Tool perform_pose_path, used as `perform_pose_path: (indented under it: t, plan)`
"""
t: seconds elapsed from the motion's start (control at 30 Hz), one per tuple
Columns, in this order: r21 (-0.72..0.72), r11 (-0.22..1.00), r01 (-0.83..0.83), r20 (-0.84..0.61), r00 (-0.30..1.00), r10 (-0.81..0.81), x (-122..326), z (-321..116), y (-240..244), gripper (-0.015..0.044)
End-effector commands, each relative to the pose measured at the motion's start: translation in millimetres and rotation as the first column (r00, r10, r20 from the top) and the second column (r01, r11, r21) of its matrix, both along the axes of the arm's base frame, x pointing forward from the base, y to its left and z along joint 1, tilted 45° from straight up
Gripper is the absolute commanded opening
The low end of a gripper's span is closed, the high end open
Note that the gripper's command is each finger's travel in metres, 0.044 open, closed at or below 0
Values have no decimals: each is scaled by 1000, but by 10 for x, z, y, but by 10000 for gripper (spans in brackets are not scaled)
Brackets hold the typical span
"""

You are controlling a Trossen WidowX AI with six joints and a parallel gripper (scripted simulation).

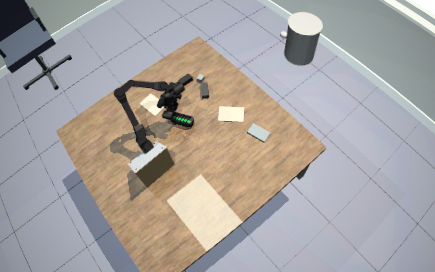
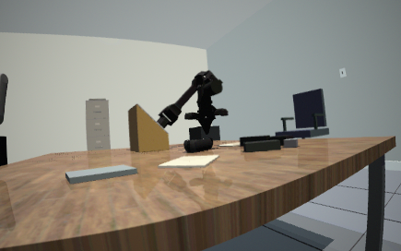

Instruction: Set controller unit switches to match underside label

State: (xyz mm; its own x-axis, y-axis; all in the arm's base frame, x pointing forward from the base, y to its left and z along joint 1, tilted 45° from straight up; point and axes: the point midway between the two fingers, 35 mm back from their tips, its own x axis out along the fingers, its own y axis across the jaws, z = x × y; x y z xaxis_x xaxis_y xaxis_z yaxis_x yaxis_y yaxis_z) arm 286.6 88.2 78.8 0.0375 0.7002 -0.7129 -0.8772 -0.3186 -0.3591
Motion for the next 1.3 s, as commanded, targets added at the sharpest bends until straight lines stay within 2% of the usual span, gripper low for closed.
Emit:
perform_pose_path:
  t: [0.0,0.9,1.07,1.27]
  plan:
    - [-1,1000,6,-10,1000,-6,-11,-65,37,0]
    - [1,1000,6,-10,1000,-6,-7,-195,166,0]
    - [-1,1000,6,-10,1000,-6,-17,103,-133,0]
    - [-1,1000,6,-11,1000,-6,-20,121,-150,0]
